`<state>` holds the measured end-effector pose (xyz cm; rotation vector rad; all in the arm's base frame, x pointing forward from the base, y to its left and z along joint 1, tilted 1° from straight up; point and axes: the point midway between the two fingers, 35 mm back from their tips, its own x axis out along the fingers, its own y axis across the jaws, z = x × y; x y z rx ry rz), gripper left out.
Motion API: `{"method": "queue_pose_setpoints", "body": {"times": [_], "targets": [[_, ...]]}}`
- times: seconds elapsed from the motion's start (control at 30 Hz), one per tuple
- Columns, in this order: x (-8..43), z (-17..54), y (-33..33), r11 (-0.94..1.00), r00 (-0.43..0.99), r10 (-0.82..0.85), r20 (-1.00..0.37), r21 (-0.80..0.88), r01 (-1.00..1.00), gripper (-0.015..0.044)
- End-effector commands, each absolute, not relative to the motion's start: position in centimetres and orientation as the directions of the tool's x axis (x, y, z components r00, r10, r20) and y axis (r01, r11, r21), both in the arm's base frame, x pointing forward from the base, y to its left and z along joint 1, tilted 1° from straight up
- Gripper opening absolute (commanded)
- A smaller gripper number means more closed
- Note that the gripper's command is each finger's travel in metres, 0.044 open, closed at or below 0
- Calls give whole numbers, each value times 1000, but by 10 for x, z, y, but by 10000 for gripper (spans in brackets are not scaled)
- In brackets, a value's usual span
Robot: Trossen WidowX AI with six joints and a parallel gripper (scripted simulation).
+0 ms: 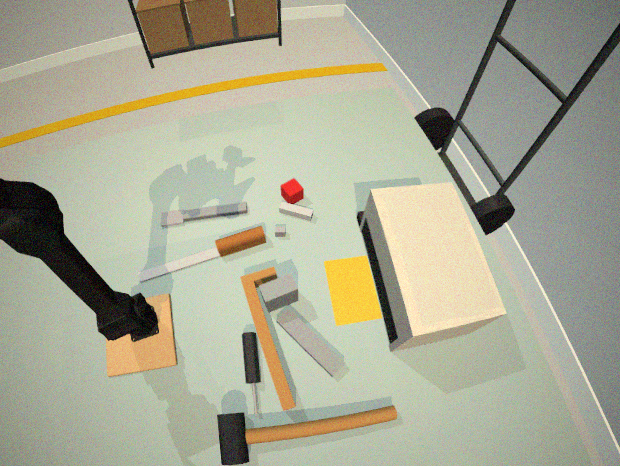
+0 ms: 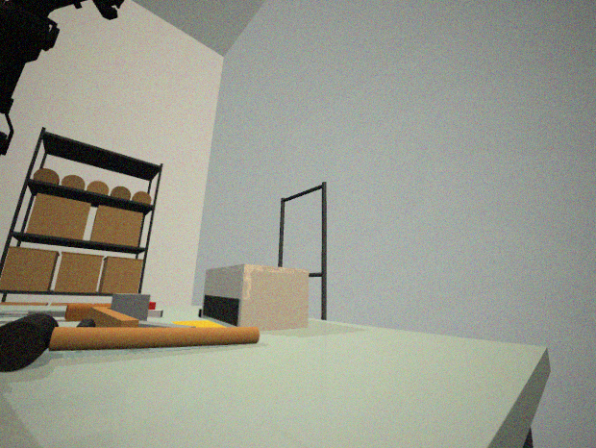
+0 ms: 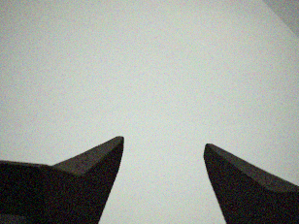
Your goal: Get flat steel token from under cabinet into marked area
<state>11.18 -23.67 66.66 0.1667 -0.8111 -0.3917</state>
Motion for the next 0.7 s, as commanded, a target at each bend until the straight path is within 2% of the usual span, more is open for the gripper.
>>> {"method": "queue_pose_setpoints", "body": {"times": [0.0,0.67], "targets": [[126,655,-250,901,633,-429,644,353,252,270],[232,567,-284,762,781,-499,375,619,189,270]]}}
